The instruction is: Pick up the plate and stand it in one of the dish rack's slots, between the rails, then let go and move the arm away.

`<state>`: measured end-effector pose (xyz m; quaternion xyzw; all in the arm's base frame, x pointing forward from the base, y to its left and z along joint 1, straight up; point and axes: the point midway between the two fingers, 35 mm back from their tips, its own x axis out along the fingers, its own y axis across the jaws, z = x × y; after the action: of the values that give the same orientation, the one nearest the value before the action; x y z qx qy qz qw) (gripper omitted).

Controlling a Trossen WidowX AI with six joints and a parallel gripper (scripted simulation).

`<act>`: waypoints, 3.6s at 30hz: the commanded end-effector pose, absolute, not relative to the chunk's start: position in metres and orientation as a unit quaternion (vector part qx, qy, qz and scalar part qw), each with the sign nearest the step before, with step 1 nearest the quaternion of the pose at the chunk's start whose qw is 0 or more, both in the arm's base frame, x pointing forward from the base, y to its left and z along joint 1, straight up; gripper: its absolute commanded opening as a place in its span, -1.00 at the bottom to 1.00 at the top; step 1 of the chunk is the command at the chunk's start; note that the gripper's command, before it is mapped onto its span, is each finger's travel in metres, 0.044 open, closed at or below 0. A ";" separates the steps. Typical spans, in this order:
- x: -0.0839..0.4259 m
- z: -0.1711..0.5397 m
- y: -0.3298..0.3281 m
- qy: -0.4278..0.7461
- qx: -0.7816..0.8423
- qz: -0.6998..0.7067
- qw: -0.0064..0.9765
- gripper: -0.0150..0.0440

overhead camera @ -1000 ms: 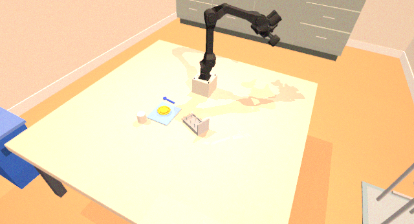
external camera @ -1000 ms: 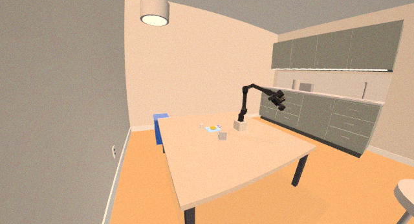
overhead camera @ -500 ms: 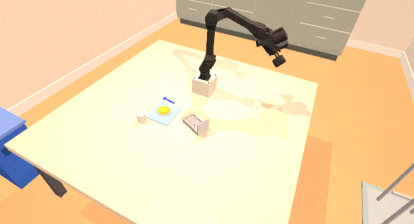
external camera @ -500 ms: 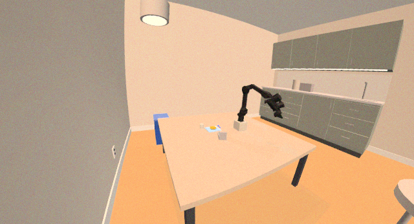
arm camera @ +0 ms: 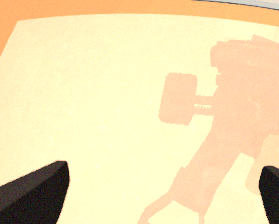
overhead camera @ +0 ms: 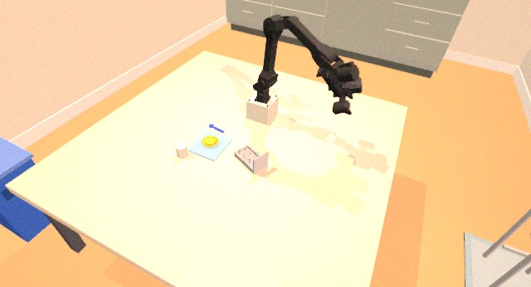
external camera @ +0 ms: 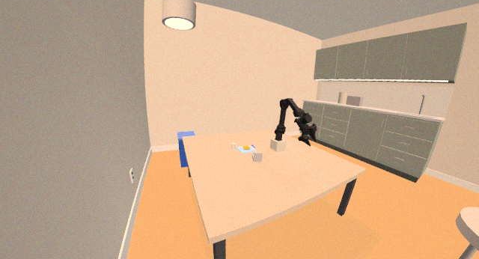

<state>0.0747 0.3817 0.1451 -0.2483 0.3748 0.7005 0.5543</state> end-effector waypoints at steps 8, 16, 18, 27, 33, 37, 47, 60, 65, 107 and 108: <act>0.210 0.106 0.314 0.455 -0.226 0.549 0.663 0.86; 0.269 0.086 0.250 0.513 -0.184 0.450 0.707 0.86; 0.281 0.081 0.233 0.524 -0.176 0.426 0.716 0.86; 0.324 0.063 0.144 0.572 -0.135 0.308 0.749 0.86; 0.336 0.050 0.083 0.605 -0.106 0.227 0.756 0.86; 0.339 0.044 0.054 0.620 -0.093 0.189 0.756 0.86; 0.329 0.024 -0.054 0.665 -0.034 0.065 0.743 0.86; 0.288 0.008 -0.142 0.697 0.025 -0.032 0.716 0.86; 0.287 0.007 -0.143 0.697 0.025 -0.032 0.716 0.86; 0.286 -0.051 -0.144 0.698 0.025 -0.032 0.715 0.85; 0.286 -0.051 -0.144 0.698 0.025 -0.032 0.715 0.85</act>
<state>0.2883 -0.1442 -0.0477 0.0270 0.6950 -0.0341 0.7177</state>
